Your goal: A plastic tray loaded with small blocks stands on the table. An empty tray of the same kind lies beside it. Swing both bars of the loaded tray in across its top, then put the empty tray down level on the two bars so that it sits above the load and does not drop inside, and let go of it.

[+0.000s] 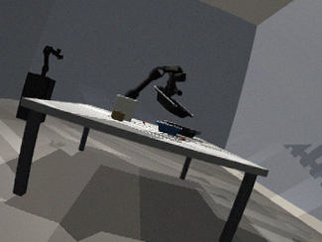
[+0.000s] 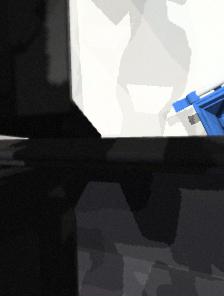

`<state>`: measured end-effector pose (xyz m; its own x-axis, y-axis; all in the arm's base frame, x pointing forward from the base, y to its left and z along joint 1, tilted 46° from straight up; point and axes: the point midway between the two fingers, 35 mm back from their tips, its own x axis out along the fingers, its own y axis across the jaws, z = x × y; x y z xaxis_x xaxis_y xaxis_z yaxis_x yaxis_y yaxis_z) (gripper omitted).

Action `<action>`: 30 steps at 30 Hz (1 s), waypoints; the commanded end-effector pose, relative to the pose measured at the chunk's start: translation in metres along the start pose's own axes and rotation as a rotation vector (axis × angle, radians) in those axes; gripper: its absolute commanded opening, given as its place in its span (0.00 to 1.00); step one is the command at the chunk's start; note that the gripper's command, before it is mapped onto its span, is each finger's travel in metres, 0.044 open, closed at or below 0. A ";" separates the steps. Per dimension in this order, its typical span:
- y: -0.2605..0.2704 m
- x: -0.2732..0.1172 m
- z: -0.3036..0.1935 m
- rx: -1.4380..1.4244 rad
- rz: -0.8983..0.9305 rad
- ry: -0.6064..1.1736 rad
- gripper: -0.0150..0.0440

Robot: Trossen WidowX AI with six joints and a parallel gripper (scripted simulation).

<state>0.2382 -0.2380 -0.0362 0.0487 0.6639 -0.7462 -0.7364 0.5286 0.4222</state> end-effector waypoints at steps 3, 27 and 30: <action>0.002 -0.006 0.034 -0.079 -0.023 -0.007 0.25; 0.046 0.011 0.169 -0.384 0.007 -0.053 0.25; 0.055 0.014 0.183 -0.420 0.014 -0.061 0.25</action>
<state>0.3184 -0.1112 0.0584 0.0485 0.7029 -0.7097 -0.9357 0.2805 0.2139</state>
